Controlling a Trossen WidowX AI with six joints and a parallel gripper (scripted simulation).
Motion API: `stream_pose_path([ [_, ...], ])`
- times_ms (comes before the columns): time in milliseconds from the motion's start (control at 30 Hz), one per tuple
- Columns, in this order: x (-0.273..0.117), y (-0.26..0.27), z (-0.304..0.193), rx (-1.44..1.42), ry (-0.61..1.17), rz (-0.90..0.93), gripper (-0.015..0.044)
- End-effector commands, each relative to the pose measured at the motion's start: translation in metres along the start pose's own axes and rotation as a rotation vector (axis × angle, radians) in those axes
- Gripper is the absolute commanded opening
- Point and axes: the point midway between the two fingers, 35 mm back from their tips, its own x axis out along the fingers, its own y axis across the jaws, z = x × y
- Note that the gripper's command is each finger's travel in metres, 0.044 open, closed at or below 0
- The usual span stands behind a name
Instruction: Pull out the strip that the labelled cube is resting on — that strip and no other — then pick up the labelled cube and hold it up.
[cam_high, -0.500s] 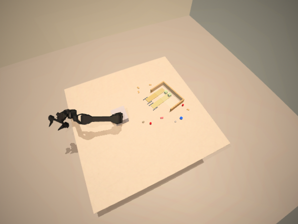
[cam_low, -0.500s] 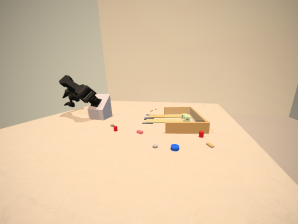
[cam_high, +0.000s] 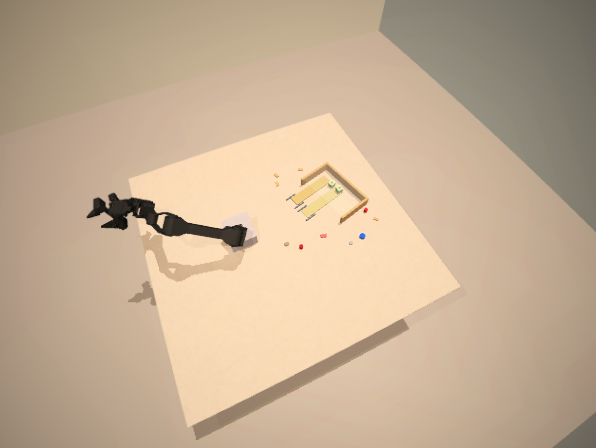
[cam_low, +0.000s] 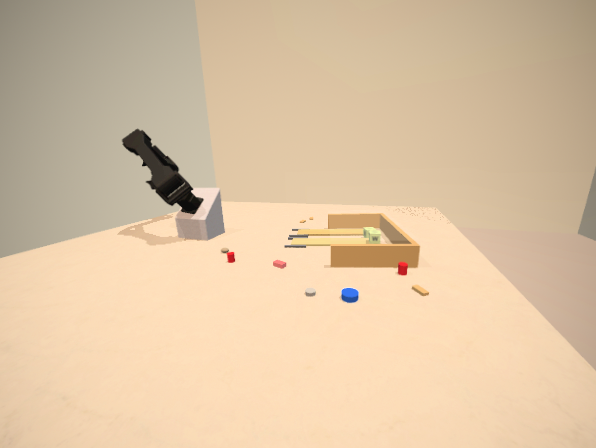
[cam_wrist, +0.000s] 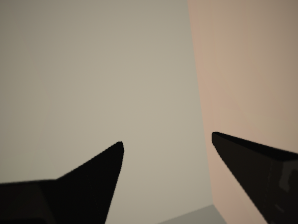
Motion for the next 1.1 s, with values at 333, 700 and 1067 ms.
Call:
stream_pose_path([
  [333, -0.180, 0.149, 0.105, -0.343, -0.614, 0.264, 0.0400],
  [700, -0.366, 0.190, 0.144, -0.522, -1.158, 0.231, 0.0400],
  [1067, -0.562, 0.171, 0.132, -0.557, -1.689, -0.026, 0.0400],
])
